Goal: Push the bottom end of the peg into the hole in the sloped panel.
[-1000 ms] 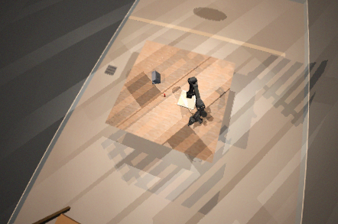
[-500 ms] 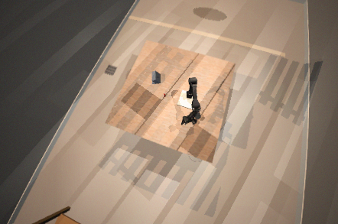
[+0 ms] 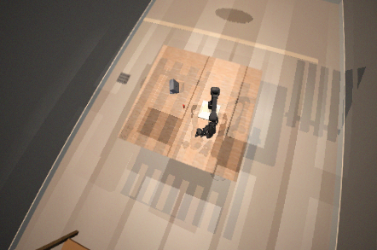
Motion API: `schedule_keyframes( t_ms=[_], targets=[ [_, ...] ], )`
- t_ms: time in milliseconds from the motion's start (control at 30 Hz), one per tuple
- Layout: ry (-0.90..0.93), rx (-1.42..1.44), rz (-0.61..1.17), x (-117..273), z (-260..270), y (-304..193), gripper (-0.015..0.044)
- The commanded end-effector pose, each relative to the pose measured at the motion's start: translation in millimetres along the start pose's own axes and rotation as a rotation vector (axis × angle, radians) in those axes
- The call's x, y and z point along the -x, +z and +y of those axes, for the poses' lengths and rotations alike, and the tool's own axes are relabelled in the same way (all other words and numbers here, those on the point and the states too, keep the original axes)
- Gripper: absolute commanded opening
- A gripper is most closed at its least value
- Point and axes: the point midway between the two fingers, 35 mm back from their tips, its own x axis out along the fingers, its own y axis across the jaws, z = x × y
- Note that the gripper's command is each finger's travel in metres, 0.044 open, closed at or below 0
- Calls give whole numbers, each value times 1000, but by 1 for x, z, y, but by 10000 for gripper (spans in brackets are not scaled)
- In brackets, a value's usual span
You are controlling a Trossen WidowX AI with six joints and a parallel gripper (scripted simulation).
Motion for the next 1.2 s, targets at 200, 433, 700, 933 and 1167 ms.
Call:
schedule_keyframes(
  t_ms=[200,433,700,933,1167],
  targets=[
    [58,-82,94,-23,-8,-31,440],
    [94,-143,160,-36,-14,-57,440],
    [131,-215,234,-47,-20,-87,440],
    [169,-292,299,-56,-24,-114,440],
    [202,-371,364,-61,-27,-141,440]
  ],
)
